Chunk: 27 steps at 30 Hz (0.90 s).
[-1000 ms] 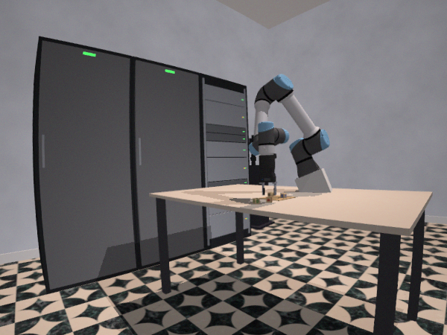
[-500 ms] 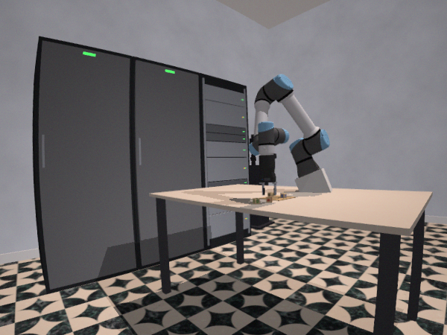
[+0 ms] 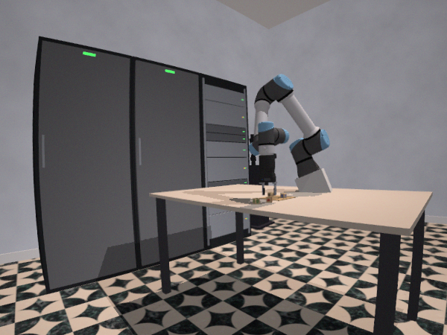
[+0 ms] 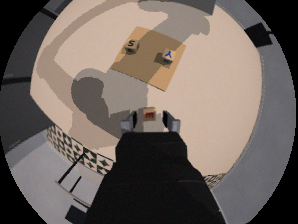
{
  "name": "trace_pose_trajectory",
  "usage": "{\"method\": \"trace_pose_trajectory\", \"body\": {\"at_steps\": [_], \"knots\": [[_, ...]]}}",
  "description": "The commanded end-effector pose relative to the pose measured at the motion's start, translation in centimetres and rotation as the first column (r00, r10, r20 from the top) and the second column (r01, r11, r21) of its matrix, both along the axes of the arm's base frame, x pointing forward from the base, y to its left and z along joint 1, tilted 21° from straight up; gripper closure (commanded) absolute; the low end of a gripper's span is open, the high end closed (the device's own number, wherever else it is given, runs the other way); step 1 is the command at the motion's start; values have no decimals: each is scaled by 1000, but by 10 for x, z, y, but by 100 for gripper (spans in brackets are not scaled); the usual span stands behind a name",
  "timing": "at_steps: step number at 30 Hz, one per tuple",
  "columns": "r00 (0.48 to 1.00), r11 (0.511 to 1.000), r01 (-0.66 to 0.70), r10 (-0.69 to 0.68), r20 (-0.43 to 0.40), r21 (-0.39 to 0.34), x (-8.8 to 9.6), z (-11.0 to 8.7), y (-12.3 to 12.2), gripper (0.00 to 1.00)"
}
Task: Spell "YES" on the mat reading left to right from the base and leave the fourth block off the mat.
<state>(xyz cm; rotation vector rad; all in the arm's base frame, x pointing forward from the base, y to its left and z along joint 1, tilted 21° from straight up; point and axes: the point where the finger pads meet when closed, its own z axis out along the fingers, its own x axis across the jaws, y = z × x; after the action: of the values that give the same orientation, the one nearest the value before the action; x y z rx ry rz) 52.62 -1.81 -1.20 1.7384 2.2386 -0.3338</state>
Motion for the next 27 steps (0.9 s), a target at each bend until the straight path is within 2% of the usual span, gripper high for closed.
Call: {"method": "trace_pose_trajectory", "body": {"at_steps": [1,9,27], "knots": [[1000,1000,1,-1,0,1,-1,0,0,0],[1000,1000,1,-1,-3,1,-1,-4,-2,0],[1000,1000,1,-1,-2,1,1,-29,-12,0]]}}
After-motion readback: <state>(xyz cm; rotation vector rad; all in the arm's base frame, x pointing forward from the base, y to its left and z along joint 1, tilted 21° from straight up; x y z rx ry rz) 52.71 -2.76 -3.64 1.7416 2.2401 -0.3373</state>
